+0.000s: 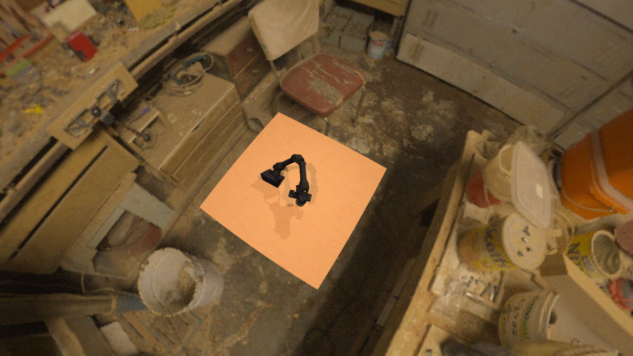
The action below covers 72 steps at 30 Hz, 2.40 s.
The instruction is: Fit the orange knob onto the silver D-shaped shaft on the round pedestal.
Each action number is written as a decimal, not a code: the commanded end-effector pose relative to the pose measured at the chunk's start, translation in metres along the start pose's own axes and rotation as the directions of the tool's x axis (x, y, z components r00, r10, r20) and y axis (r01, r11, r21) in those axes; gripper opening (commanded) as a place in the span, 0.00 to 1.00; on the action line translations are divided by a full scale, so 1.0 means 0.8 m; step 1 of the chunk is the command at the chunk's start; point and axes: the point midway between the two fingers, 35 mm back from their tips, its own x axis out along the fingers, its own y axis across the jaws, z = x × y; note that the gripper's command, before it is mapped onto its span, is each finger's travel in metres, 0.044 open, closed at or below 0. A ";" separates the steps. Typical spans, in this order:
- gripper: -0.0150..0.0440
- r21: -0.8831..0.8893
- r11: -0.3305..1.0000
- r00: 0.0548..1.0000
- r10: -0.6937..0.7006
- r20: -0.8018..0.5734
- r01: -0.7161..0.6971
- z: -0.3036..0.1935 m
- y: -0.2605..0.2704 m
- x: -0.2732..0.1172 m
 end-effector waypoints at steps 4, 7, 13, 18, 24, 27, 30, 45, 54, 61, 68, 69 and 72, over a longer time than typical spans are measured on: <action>0.25 -0.024 1.000 1.000 -0.001 -0.004 0.001 -0.003 -0.003 0.001; 0.25 -0.024 1.000 1.000 -0.001 -0.005 0.001 -0.004 -0.003 0.002; 0.25 -0.024 1.000 1.000 -0.001 -0.005 0.001 -0.005 -0.001 0.002; 0.25 -0.024 1.000 1.000 -0.001 -0.004 0.001 -0.003 0.001 0.002; 0.25 -0.024 1.000 1.000 -0.001 -0.004 0.001 -0.001 0.000 -0.002; 0.25 -0.024 1.000 1.000 -0.001 -0.004 0.001 -0.001 -0.001 -0.002; 0.25 -0.024 1.000 1.000 -0.001 -0.004 0.001 -0.002 -0.003 -0.002; 0.25 -0.024 1.000 1.000 -0.001 -0.004 0.001 -0.002 0.000 0.002; 0.25 -0.024 1.000 1.000 -0.001 -0.004 0.001 -0.002 0.000 0.001; 0.25 -0.079 0.997 1.000 -0.001 -0.005 0.001 -0.003 -0.002 -0.002; 0.25 -0.232 0.973 1.000 -0.001 -0.005 0.000 -0.005 -0.001 0.002; 0.25 -0.232 0.973 1.000 -0.001 -0.005 0.000 -0.005 -0.001 0.002; 0.25 -0.232 0.973 1.000 -0.001 -0.005 0.000 -0.004 -0.001 0.003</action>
